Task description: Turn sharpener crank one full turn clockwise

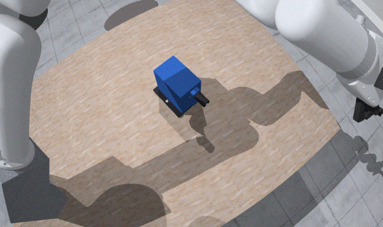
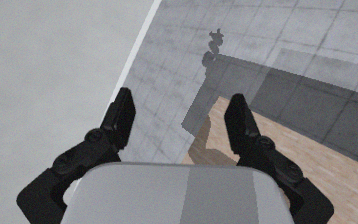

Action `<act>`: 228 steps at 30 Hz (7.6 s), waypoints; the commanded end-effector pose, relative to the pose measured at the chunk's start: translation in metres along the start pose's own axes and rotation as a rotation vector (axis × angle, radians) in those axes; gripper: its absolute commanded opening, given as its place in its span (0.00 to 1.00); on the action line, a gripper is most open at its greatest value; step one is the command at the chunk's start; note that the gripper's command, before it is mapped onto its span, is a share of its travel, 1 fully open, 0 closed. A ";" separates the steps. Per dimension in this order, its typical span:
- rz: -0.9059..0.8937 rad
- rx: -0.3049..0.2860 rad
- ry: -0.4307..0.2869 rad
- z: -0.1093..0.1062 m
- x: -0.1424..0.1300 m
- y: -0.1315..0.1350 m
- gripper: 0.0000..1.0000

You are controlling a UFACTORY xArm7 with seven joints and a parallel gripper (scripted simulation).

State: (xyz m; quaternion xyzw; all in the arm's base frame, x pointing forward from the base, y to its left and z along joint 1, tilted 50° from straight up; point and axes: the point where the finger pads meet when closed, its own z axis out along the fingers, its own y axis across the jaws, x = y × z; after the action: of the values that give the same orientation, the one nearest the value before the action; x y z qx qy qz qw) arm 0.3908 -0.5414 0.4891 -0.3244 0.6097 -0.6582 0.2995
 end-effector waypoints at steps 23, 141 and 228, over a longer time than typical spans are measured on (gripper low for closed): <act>-0.041 -0.111 -0.162 -0.014 -0.058 0.033 1.00; -0.042 -0.692 -0.800 -0.187 -0.271 0.178 1.00; -0.027 -0.773 -0.865 -0.220 -0.287 0.193 0.54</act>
State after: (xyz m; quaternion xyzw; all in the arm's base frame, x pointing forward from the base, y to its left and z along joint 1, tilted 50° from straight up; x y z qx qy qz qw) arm 0.3916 -0.1944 0.2680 -0.6582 0.6236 -0.1976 0.3727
